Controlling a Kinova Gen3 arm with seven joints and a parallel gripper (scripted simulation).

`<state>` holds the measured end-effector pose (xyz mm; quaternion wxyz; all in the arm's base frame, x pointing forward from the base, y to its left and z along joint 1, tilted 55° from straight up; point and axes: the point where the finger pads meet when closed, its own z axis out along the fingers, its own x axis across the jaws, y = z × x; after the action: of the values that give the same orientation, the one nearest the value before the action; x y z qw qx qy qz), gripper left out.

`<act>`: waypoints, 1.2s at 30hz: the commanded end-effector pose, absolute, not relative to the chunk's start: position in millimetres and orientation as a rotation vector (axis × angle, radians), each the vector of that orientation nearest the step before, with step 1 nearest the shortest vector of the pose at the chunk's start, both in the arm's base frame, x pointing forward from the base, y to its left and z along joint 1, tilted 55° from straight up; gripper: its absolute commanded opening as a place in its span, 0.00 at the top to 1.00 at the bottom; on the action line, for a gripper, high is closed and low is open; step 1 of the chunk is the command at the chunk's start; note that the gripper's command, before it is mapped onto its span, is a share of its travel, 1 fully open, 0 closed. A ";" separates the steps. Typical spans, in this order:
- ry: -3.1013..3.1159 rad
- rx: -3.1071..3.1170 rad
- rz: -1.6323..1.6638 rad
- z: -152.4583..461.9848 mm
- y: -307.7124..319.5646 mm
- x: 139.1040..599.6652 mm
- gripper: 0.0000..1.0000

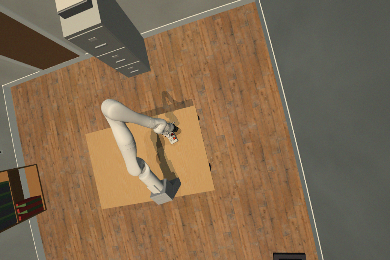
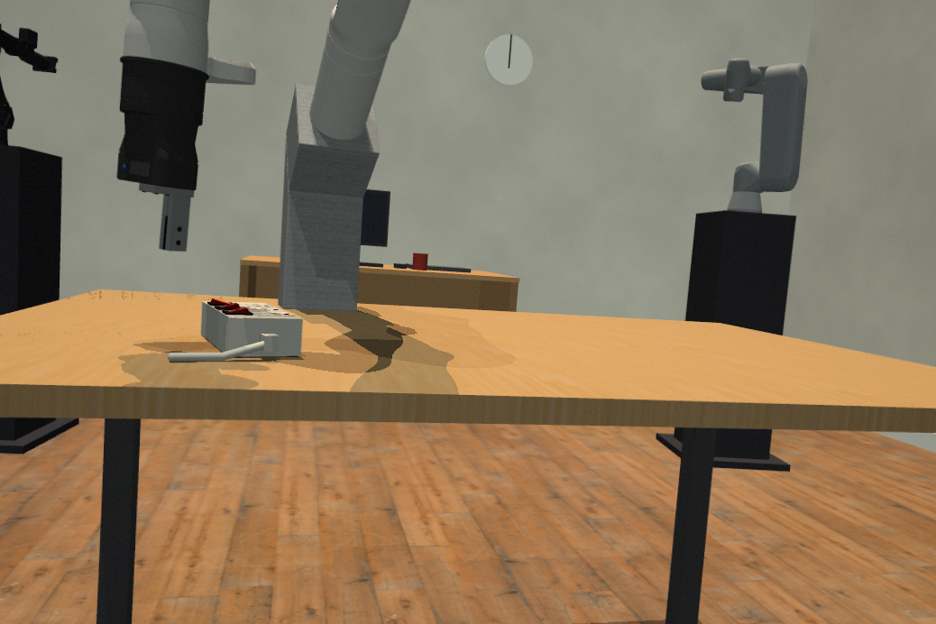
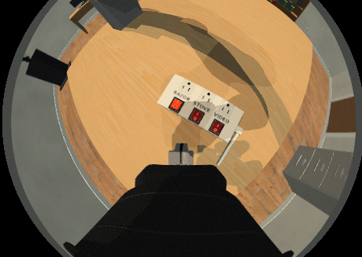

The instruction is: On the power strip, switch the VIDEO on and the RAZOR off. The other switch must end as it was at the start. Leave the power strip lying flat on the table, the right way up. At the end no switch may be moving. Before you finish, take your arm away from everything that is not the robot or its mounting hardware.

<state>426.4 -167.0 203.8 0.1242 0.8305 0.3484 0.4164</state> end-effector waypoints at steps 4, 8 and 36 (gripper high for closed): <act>0.932 2.470 1.238 201.4 -168.0 421.8 1.00; 0.950 2.466 1.233 200.3 -166.6 420.5 1.00; 0.722 2.571 1.289 197.9 -171.7 413.3 1.00</act>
<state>415.3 -171.8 199.0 0.0915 0.8619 0.2496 0.4318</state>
